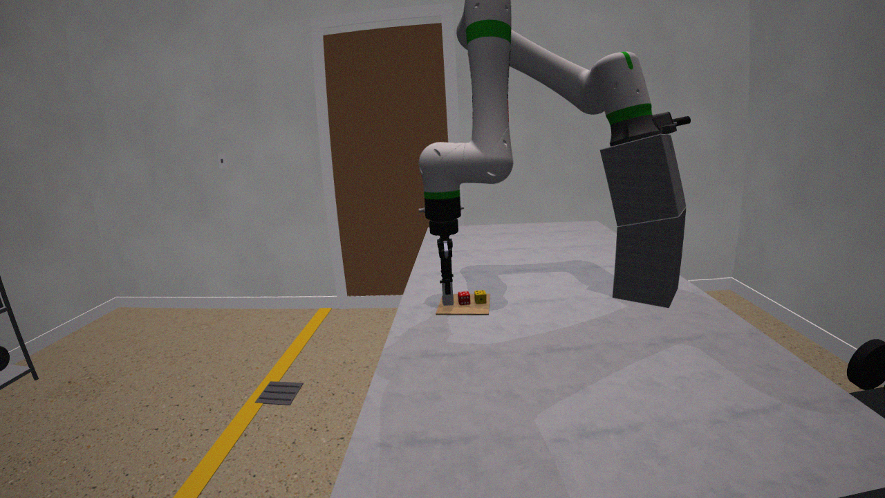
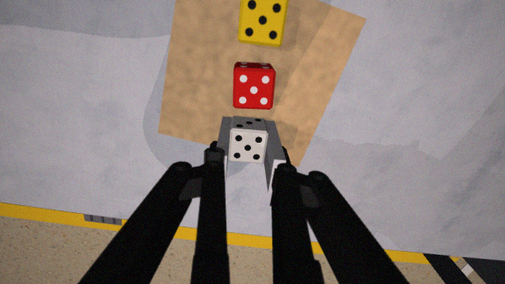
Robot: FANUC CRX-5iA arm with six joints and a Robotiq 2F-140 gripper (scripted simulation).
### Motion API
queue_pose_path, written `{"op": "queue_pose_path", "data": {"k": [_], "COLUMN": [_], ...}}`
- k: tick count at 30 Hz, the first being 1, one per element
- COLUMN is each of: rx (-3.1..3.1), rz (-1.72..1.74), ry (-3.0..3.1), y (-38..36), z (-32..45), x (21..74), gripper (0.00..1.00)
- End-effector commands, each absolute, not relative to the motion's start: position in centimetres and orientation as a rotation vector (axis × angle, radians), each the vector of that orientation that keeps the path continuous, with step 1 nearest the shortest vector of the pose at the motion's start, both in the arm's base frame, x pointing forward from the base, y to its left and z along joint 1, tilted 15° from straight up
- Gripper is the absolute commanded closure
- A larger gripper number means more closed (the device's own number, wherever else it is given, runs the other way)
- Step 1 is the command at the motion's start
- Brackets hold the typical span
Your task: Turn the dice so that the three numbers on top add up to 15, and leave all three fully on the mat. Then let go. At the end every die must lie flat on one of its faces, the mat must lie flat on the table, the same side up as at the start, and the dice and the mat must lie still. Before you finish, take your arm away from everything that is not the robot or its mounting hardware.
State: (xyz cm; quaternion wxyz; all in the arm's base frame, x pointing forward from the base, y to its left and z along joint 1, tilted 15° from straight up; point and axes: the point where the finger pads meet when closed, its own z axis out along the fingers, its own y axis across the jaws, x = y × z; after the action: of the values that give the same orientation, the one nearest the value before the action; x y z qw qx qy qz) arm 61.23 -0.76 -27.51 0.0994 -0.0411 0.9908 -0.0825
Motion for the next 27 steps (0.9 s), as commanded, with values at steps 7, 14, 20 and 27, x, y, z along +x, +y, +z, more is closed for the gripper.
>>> {"op": "queue_pose_path", "data": {"k": [7,14,20,27], "rx": [-0.121,-0.121,-0.121,-0.121], "rz": [-0.244,-0.244,-0.244,-0.244], "ry": [2.929,2.929,2.929,2.929], "y": [-0.76,-0.78,-0.80,-0.81], "z": [-27.52,-27.68,-27.79,-27.87], "x": [61.25,61.29,61.31,61.33], "gripper": [0.84,0.84,0.84,0.84]}}
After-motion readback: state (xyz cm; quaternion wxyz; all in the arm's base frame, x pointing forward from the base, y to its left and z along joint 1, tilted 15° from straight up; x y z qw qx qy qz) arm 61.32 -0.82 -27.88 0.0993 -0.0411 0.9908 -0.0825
